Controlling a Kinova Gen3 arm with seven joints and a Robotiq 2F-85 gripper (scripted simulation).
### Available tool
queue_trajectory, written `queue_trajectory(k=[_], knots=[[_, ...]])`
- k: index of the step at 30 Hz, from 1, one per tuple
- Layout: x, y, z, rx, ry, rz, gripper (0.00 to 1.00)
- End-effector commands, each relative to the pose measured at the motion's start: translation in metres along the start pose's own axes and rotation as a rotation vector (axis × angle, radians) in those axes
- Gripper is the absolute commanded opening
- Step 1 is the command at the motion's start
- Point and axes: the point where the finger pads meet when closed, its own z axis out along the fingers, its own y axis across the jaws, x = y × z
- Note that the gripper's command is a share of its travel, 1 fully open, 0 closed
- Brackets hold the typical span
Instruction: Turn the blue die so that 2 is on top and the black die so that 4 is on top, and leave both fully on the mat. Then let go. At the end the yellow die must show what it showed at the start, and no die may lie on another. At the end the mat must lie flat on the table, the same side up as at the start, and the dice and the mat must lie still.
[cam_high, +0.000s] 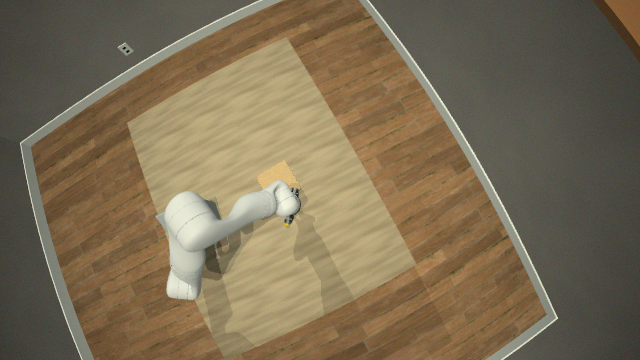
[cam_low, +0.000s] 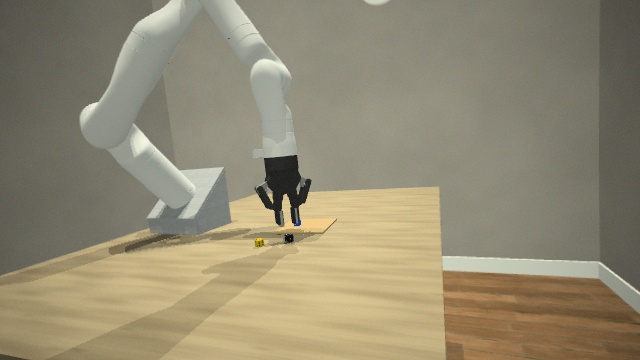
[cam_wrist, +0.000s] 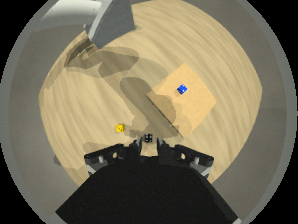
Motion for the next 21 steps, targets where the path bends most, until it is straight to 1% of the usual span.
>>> queue_trajectory(k=[1, 10, 21], knots=[[0.0001, -0.0016, 0.0048, 0.004, 0.002, 0.002, 0.31], [0.0001, -0.0016, 0.0128, 0.004, 0.002, 0.002, 0.31], [0.0001, -0.0016, 0.0147, 0.004, 0.002, 0.002, 0.31]])
